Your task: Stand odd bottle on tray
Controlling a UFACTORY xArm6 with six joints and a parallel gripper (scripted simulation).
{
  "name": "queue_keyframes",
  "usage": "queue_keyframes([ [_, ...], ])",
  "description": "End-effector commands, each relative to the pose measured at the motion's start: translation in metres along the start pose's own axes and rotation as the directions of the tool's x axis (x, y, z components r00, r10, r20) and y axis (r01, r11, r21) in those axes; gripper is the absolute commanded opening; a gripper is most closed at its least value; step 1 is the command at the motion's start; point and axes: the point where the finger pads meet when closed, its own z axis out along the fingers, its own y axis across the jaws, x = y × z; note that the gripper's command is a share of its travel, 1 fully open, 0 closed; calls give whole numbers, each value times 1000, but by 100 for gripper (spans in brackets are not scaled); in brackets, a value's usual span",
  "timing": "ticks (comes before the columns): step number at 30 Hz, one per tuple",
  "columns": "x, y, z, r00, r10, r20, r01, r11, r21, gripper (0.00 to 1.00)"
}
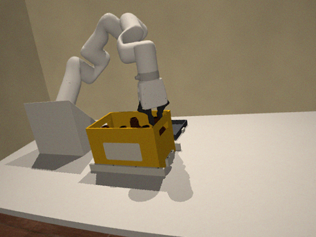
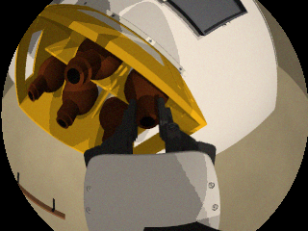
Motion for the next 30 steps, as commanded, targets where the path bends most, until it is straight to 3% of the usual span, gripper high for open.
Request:
queue_keyframes([
  [1, -1, 1, -2, 1000, -1, 4, 1, 1000, -1, 0],
  [26, -1, 1, -2, 1000, -1, 4, 1, 1000, -1, 0],
  [27, -1, 1, -2, 1000, -1, 4, 1, 1000, -1, 65],
  [30, -1, 1, -2, 1000, -1, 4, 1, 1000, -1, 65],
])
